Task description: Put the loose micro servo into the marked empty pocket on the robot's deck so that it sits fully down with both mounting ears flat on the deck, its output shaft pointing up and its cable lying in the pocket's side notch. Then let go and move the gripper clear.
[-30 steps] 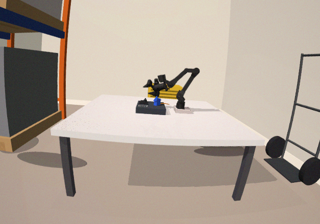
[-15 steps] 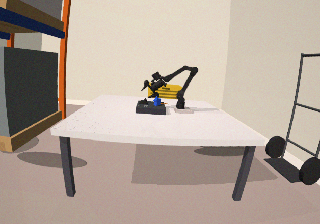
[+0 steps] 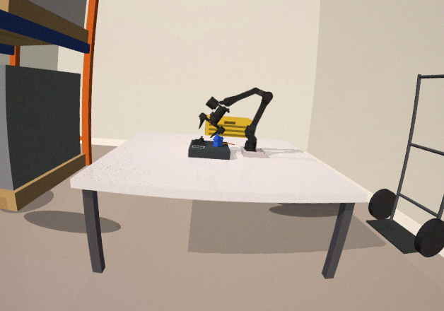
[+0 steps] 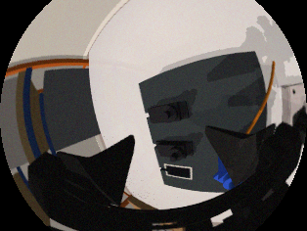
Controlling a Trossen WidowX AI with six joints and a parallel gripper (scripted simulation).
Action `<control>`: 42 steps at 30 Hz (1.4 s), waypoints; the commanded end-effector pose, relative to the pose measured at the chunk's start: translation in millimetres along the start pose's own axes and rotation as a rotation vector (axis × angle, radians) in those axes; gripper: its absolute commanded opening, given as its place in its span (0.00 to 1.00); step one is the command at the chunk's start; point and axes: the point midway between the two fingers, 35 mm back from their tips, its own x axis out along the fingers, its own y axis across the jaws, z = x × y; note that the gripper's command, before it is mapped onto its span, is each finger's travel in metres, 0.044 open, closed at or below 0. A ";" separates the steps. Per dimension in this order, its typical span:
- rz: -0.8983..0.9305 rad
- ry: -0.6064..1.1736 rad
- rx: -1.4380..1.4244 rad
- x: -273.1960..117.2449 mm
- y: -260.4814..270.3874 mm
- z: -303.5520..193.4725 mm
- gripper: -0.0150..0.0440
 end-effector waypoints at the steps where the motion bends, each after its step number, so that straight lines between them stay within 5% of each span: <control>1: -0.094 0.027 0.066 -9.9 -6.6 -9.3 1.00; 21: -0.554 -0.039 0.437 -75.2 -52.2 -27.2 1.00; 42: -0.569 -0.046 0.450 -54.1 -68.5 -29.7 1.00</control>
